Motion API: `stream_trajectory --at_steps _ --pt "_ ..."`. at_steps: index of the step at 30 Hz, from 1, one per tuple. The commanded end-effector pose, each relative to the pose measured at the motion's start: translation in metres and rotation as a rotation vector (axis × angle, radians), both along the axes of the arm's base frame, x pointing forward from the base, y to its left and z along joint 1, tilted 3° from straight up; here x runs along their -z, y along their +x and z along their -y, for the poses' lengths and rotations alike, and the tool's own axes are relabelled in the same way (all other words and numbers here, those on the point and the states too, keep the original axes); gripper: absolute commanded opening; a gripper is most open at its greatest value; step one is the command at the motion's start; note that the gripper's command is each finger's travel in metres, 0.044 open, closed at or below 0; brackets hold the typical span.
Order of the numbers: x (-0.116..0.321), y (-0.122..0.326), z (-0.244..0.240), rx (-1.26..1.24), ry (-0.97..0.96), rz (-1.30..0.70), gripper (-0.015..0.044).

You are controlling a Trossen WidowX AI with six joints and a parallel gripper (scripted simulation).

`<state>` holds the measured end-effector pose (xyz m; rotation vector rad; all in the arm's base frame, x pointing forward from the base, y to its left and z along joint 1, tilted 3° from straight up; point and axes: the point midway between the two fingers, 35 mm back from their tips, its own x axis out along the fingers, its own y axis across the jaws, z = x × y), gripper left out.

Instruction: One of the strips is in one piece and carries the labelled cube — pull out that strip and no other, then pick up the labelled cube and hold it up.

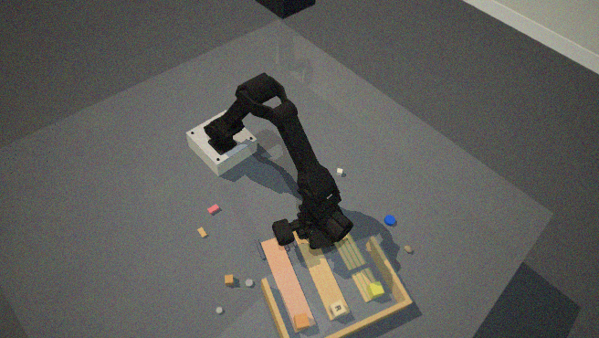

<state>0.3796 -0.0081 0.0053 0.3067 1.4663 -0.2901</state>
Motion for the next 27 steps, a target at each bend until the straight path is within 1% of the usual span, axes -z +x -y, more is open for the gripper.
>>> stream_trajectory --at_steps 1,27 --pt "0.003 0.000 0.000 0.003 0.001 -0.003 0.0000" --pt "0.008 -0.034 -0.013 0.003 0.002 -0.006 0.0000"
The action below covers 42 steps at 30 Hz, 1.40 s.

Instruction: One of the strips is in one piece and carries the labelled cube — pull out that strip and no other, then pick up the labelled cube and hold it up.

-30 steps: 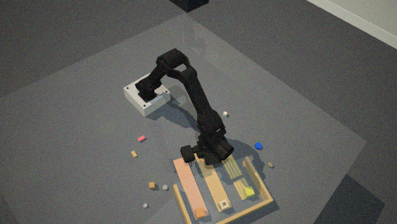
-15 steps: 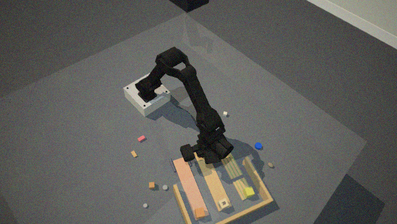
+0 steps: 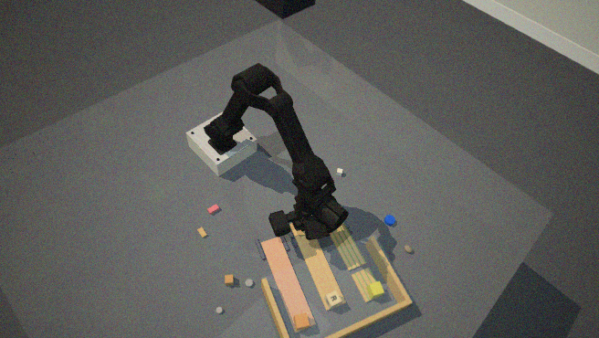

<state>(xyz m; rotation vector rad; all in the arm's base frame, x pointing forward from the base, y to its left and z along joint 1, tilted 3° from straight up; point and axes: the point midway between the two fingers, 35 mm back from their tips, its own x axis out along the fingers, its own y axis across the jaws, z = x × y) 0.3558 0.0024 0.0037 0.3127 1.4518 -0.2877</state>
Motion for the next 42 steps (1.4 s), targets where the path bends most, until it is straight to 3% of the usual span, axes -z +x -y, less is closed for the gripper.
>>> stream_trajectory --at_steps 1,42 --pt "0.006 -0.012 -0.003 0.000 -0.001 -0.021 0.0000" --pt "0.012 -0.070 -0.026 0.000 0.001 -0.025 0.0000"
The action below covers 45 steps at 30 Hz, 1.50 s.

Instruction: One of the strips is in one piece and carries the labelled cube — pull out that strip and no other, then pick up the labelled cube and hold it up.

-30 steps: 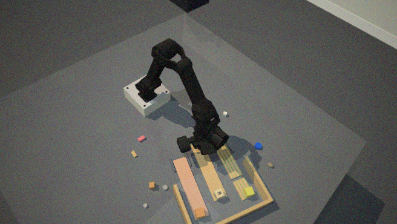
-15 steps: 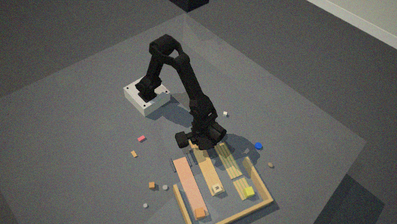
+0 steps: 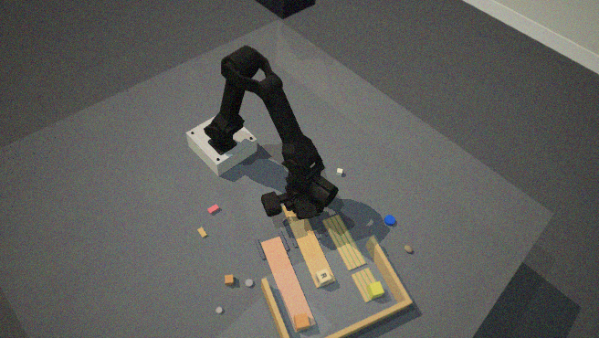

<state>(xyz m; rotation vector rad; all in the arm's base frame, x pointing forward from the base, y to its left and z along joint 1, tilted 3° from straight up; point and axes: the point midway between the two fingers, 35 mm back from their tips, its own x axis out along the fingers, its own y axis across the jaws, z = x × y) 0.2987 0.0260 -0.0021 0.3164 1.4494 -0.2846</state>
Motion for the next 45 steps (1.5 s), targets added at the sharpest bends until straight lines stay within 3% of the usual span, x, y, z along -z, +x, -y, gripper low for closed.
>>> stream_trajectory --at_steps 1,45 --pt "0.007 -0.014 -0.003 0.000 -0.003 -0.028 0.0000" --pt "0.012 -0.073 -0.025 0.000 -0.001 -0.033 0.0000"
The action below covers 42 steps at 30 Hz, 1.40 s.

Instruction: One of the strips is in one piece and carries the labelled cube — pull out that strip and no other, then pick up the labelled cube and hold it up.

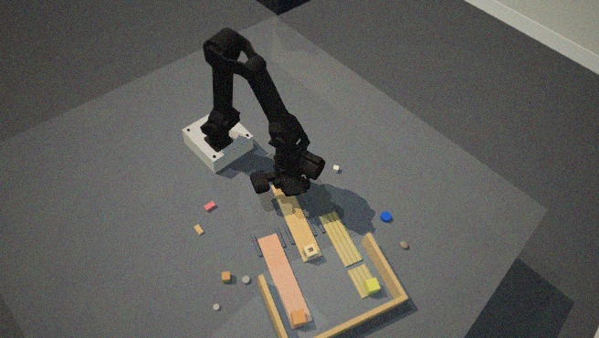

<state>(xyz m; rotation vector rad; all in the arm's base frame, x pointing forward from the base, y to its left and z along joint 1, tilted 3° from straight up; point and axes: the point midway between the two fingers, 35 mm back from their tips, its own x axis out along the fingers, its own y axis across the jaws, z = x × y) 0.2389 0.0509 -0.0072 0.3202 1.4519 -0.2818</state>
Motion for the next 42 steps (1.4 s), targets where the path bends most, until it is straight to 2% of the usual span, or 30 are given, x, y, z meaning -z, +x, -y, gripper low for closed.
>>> stream_trajectory --at_steps 1,16,42 --pt "0.007 -0.015 -0.001 -0.001 -0.006 -0.031 0.0000" --pt "0.008 -0.034 -0.009 -0.001 -0.005 -0.032 0.0000" --pt "0.008 -0.035 -0.009 -0.001 -0.005 -0.032 0.0000"
